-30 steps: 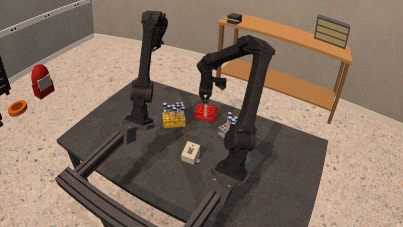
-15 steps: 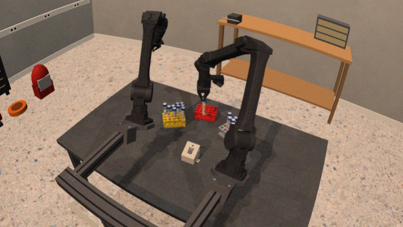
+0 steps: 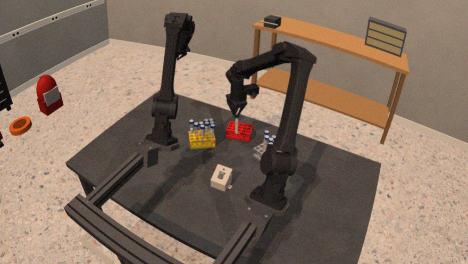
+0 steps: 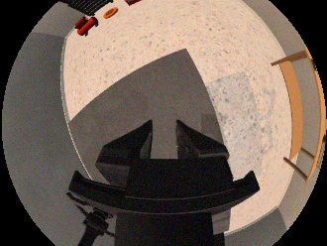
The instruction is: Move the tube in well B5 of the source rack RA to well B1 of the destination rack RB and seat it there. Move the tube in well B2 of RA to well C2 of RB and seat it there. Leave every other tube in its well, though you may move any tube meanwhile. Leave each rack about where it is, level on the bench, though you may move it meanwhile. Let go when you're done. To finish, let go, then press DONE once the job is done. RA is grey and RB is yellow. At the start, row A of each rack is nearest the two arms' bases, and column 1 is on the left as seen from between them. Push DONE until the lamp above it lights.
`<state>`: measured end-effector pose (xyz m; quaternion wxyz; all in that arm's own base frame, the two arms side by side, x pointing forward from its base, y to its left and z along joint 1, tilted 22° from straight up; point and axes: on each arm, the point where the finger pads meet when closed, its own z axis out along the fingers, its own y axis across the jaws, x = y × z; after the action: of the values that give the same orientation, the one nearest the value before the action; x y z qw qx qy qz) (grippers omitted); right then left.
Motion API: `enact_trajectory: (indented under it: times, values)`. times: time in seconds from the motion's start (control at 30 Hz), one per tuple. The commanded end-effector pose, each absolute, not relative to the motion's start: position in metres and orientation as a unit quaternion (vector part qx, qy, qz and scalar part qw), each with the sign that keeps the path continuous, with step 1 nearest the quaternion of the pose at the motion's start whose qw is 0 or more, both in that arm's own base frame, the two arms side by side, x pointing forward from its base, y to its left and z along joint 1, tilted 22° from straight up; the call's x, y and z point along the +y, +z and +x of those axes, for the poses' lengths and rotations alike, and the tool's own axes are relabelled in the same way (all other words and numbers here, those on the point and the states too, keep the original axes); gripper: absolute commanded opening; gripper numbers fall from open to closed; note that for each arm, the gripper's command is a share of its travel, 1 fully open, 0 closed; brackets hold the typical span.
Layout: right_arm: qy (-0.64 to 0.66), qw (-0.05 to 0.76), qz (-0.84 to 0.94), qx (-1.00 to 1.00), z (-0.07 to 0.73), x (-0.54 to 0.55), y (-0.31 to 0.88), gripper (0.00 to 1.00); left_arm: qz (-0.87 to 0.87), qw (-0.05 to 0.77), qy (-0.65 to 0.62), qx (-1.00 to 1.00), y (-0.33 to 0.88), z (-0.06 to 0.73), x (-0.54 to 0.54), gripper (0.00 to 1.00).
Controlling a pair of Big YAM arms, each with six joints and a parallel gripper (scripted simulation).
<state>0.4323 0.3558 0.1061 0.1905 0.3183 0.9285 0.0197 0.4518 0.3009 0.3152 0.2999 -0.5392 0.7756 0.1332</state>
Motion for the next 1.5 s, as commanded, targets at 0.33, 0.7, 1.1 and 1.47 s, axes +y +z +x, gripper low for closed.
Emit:
enact_trajectory:
  times: [0.33,0.7,1.1,1.47]
  values:
    - [0.022,0.197,0.254,0.947,0.443,0.402,0.123,0.0,-0.539,0.318,0.131,0.769,0.335,0.456,0.304,0.3]
    - [0.02,0.197,0.273,0.941,0.462,0.415,0.125,0.0,-0.539,0.318,0.131,0.769,0.335,0.456,0.304,0.3]
    - [0.019,0.196,0.263,0.944,0.479,0.42,0.134,0.0,-0.539,0.318,0.131,0.769,0.335,0.456,0.304,0.3]
    - [0.019,0.196,0.261,0.945,0.492,0.425,0.138,0.0,-0.539,0.318,0.131,0.769,0.335,0.456,0.304,0.3]
